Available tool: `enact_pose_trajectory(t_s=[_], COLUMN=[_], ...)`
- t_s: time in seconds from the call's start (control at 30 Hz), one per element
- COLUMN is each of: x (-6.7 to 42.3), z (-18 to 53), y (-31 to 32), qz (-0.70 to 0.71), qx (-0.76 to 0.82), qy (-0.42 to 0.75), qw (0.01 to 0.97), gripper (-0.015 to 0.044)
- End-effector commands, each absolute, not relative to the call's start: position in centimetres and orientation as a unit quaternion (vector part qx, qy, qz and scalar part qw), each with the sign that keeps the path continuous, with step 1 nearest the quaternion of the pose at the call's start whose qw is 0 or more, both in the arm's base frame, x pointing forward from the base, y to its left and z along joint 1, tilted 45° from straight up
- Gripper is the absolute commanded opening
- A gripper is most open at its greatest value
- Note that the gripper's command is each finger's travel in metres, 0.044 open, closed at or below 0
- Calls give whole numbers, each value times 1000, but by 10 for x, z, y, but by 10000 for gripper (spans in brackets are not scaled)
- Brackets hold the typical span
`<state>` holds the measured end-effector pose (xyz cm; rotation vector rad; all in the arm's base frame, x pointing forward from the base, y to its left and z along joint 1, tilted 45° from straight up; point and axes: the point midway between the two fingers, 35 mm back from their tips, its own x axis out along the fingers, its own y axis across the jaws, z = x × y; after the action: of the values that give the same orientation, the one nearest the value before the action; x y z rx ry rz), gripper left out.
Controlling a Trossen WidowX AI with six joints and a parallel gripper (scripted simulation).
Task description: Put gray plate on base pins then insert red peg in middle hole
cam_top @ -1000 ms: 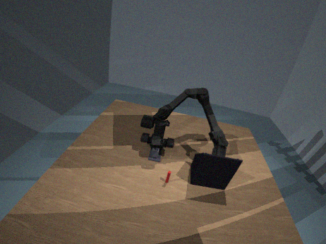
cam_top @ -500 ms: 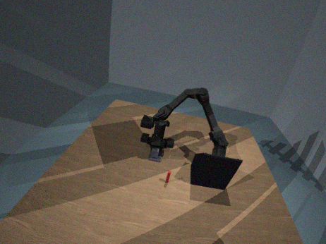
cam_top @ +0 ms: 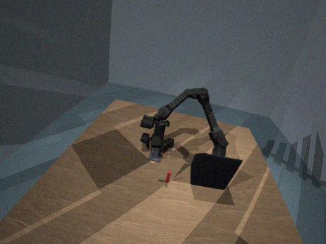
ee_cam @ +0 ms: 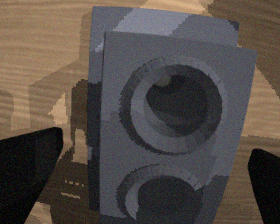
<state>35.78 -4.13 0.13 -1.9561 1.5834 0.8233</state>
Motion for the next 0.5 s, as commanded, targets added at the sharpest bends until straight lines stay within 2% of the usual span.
enact_pose_trajectory(t_s=[0.0, 0.2, 0.47], x=[358, 345, 346], z=[8, 75, 81], y=[-34, 33, 43], qz=[302, 304, 303], qx=[-716, -715, -716], qy=[580, 581, 581], qw=[246, 243, 242], gripper=[440, 440, 440])
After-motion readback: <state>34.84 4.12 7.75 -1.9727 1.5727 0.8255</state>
